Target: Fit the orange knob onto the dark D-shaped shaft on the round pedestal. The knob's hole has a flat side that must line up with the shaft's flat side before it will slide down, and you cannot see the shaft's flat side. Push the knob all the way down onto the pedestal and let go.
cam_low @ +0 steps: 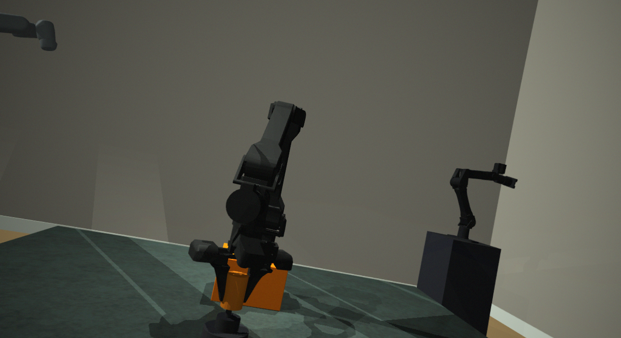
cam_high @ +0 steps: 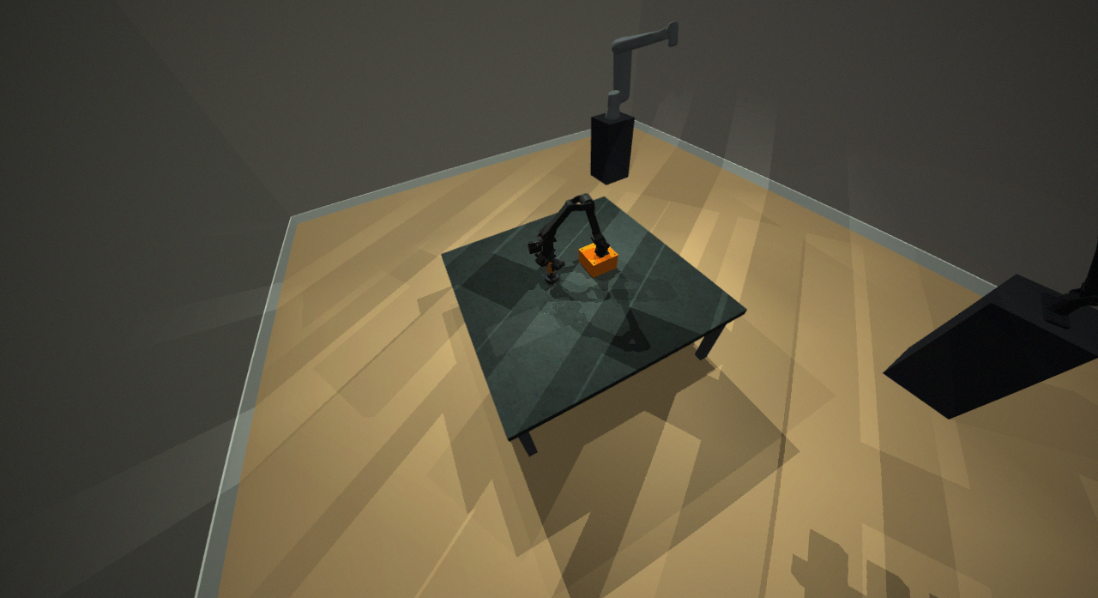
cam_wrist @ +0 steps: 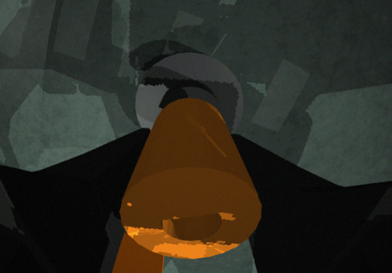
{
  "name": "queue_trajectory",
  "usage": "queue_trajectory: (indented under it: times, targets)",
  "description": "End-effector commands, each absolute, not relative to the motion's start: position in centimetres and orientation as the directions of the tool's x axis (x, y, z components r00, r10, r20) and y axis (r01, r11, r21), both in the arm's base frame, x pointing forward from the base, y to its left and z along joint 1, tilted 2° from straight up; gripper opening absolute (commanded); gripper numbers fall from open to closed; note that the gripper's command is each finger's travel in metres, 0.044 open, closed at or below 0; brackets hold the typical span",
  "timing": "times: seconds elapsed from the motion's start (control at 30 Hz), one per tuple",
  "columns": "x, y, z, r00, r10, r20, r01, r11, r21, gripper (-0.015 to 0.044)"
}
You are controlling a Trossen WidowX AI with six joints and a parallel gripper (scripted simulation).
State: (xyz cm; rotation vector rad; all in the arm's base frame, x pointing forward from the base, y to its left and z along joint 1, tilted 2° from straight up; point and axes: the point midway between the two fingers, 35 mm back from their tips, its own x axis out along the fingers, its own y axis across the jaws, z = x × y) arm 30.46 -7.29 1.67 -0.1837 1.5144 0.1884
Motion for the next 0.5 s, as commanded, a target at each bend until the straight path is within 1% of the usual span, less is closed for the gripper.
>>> queue_trajectory:
  times: [0.0,0.3,0.47]
  targets:
    - [30.71,-7.35,1.70,0.051,0.009,-0.999,-0.243,0.970,-0.004,0.0000]
    - [30.88,-7.38,2.15,0.051,0.009,-0.999,-0.251,0.968,-0.004,0.0000]
    - [30.89,-7.37,2.17,0.051,0.009,-0.999,-0.385,0.923,-0.012,0.0000]
